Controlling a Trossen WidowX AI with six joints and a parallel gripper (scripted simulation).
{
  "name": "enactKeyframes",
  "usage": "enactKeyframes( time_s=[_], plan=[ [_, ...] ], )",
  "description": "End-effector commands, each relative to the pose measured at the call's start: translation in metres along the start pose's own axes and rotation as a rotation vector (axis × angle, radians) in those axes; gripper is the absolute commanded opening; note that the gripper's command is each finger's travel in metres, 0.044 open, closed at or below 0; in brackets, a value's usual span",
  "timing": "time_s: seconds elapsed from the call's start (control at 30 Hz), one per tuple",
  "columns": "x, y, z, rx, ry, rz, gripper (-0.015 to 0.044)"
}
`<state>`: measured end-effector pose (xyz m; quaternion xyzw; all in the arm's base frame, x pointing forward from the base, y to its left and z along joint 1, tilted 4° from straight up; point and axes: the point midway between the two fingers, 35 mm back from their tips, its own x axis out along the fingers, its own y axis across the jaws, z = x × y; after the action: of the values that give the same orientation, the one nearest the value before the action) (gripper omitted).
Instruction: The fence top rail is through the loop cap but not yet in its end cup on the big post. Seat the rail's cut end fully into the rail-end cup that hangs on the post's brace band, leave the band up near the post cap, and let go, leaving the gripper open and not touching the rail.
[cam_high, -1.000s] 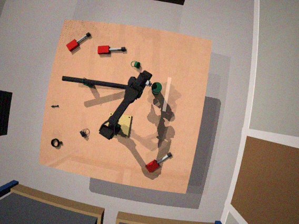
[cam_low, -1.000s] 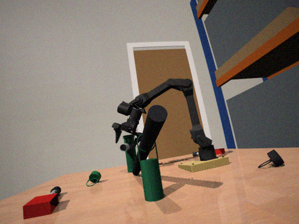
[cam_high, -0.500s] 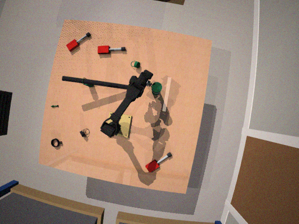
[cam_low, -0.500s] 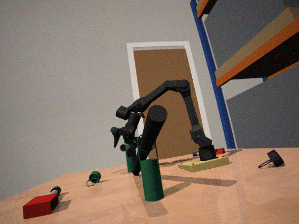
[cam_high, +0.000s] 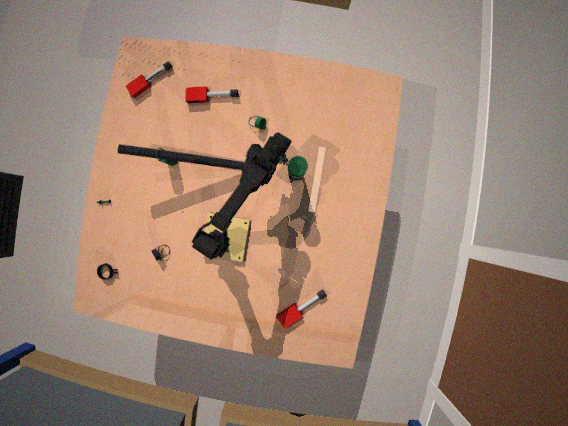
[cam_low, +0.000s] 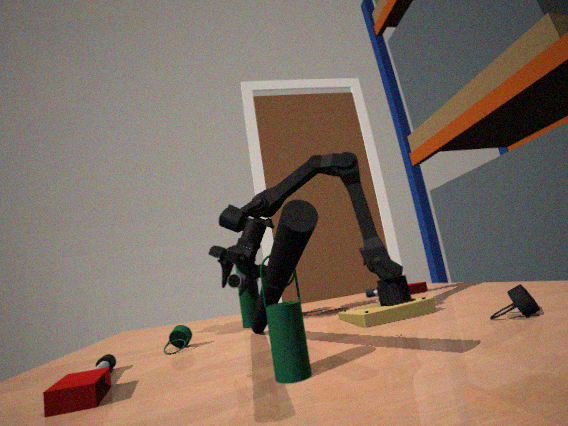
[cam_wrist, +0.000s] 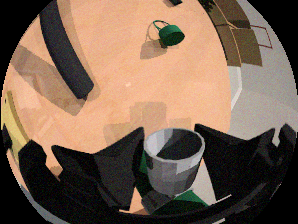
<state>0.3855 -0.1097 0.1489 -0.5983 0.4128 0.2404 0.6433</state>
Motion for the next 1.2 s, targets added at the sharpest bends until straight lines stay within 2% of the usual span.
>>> enactKeyframes(
  time_s=[0.0, 0.07, 0.13, 0.23, 0.27, 1.17],
  plan=[
    [0.000, 0.000, 0.001, -0.004, -0.005, -0.002, 0.0151],
    [0.000, 0.000, 0.001, -0.004, -0.005, -0.002, 0.0099],
    [0.000, 0.000, 0.001, -0.004, -0.005, -0.002, 0.0085],
    [0.000, 0.001, 0.001, -0.021, -0.015, -0.001, 0.0007],
    [-0.001, 0.002, 0.001, -0.032, -0.021, -0.001, 0.0000],
    [-0.011, 0.021, -0.003, -0.240, -0.138, 0.001, 0.0000]
  ],
)
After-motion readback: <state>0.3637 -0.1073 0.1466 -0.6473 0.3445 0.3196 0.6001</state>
